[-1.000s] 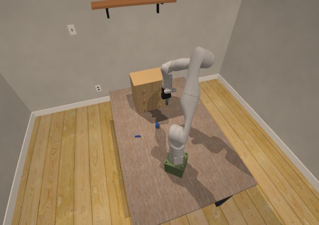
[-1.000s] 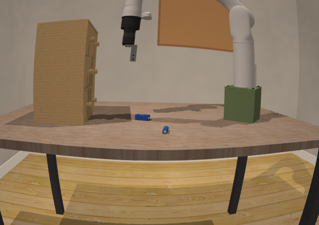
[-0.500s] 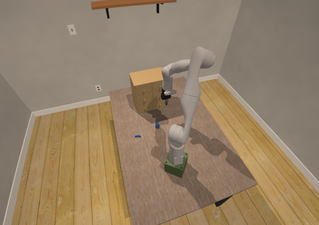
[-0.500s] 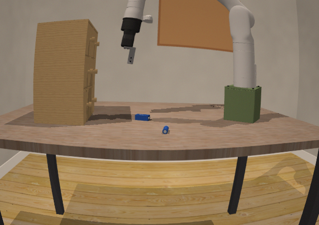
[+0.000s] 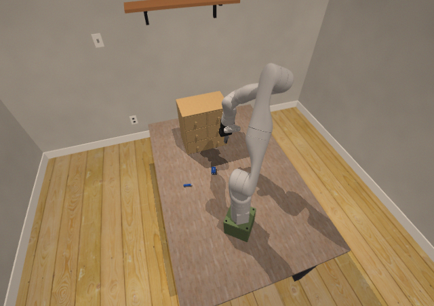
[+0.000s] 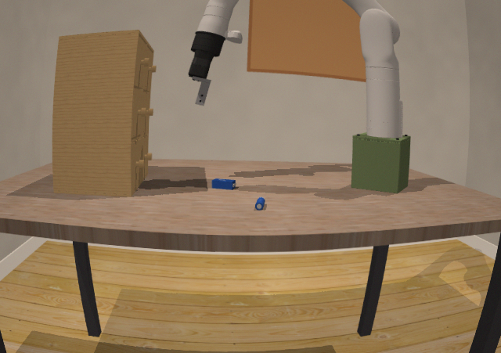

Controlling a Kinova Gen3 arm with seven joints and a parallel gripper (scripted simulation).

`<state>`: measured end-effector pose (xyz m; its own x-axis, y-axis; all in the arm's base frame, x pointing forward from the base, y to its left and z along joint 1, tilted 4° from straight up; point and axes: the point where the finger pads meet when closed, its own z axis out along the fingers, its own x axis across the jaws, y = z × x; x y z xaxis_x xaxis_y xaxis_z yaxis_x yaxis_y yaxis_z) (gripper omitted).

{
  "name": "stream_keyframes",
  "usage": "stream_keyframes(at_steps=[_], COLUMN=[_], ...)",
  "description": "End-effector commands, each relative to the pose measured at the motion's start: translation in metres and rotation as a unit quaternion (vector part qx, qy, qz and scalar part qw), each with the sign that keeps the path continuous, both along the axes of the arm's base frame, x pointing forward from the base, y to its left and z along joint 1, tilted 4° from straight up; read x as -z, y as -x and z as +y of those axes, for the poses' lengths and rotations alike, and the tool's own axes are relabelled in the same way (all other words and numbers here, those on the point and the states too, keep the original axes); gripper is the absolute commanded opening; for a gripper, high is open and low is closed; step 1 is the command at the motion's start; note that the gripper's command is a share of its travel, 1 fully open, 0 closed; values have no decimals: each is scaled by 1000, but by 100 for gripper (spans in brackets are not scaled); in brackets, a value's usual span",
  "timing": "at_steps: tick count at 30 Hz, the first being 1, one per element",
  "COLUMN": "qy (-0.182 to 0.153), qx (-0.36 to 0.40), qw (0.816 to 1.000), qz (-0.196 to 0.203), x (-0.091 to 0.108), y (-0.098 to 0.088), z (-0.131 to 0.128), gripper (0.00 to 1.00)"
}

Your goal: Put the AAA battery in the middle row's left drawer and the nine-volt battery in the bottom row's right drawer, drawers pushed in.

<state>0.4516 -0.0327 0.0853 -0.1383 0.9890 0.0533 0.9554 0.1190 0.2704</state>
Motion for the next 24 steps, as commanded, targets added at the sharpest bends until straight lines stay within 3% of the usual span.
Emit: stream_keyframes(at_steps=[1, 24], qy=[1, -10], qx=[-1, 4], qw=[1000, 996], qz=[-8, -88], x=[2, 22], y=[1, -14], z=[0, 3], gripper=[0, 0])
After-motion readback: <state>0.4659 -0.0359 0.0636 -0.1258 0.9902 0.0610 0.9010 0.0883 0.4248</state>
